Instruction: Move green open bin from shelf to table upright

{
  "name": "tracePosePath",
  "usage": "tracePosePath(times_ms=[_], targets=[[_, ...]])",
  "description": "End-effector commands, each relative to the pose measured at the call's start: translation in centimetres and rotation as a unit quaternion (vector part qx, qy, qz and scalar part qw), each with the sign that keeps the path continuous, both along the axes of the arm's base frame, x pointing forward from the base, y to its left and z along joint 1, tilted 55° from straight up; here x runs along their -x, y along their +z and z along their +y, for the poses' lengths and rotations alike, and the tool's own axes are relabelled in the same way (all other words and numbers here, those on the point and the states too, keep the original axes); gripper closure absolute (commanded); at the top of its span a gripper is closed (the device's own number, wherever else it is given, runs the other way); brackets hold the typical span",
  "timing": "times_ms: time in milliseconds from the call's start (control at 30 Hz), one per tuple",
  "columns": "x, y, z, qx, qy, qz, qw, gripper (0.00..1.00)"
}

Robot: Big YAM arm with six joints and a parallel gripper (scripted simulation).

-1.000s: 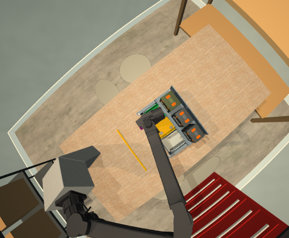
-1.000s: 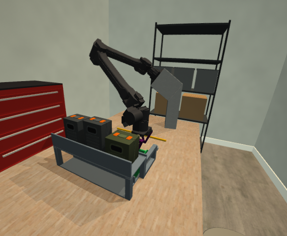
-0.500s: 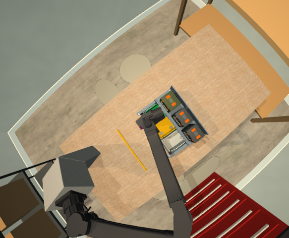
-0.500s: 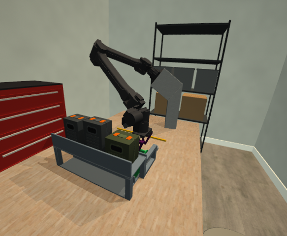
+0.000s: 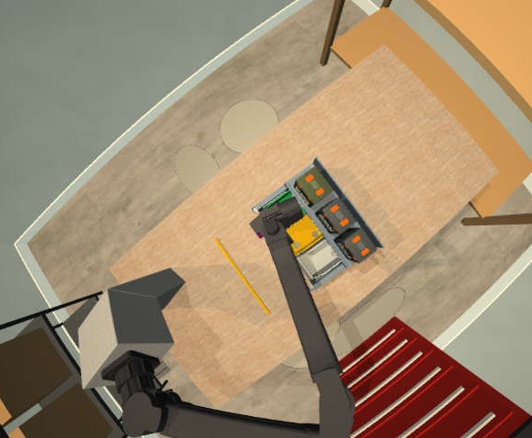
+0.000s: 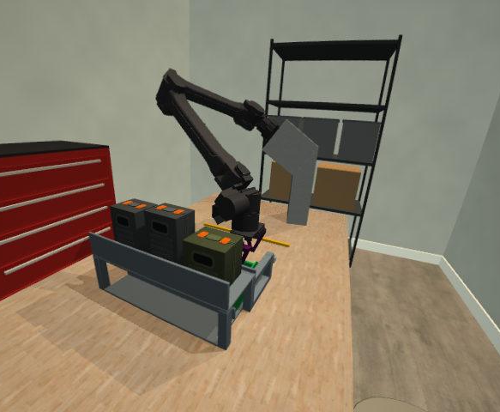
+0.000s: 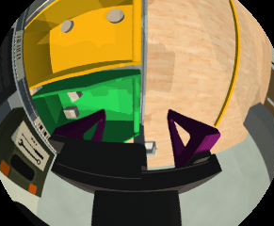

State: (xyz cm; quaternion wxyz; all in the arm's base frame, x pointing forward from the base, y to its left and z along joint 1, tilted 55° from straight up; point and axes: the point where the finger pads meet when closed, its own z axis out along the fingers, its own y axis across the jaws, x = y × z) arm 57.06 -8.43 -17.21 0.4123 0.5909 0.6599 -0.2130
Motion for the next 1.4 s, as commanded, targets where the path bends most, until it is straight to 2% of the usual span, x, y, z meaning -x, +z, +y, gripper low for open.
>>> tracePosePath(times_ms=[0,1367], targets=[[-0.05,-0.47,-0.32,0.000,0.001,0.003,1.000,0.10],[-0.03,-0.64,-0.05,0.000,0.002,0.003,1.000,0.10]])
